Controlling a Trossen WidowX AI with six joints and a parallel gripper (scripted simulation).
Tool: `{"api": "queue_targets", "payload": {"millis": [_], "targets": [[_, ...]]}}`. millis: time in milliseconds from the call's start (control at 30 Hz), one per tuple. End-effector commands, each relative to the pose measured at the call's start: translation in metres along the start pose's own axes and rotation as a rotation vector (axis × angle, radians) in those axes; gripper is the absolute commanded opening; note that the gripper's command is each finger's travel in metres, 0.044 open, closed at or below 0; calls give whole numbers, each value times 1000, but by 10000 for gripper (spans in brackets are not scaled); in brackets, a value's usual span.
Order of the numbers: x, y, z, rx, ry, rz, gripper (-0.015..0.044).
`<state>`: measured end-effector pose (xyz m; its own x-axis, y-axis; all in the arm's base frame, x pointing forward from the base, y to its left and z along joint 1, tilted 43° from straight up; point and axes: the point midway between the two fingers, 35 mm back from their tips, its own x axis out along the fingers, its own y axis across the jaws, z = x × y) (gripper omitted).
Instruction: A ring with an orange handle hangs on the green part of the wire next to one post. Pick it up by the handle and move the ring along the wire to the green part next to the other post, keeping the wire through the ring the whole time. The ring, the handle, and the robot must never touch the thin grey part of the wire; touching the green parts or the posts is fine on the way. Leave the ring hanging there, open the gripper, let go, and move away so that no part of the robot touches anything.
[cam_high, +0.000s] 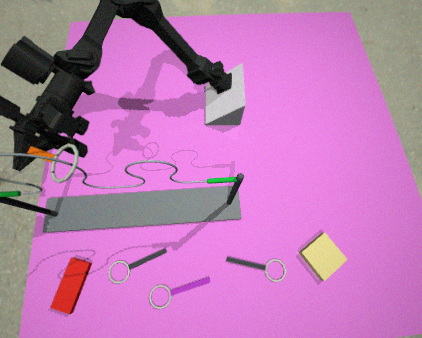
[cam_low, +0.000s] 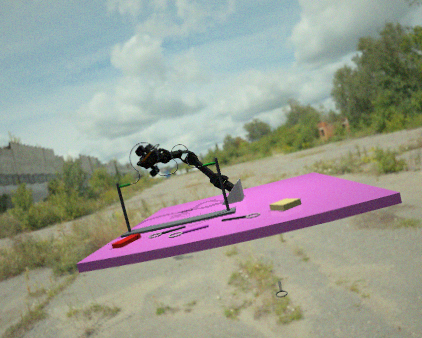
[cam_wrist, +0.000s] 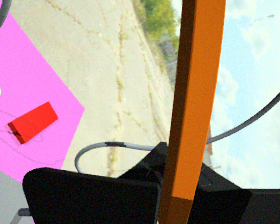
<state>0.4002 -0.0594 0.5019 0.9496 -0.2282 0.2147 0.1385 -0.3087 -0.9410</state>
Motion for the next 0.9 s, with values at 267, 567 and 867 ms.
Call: {"api": "queue_targets", "payload": {"millis": [267, 567, 867], "targets": [[-1, -7, 1, -135, -11, -65, -150], [-11, -12, 2, -247, 51, -122, -150], [-11, -16, 3, -347, 38, -173, -150]]}}
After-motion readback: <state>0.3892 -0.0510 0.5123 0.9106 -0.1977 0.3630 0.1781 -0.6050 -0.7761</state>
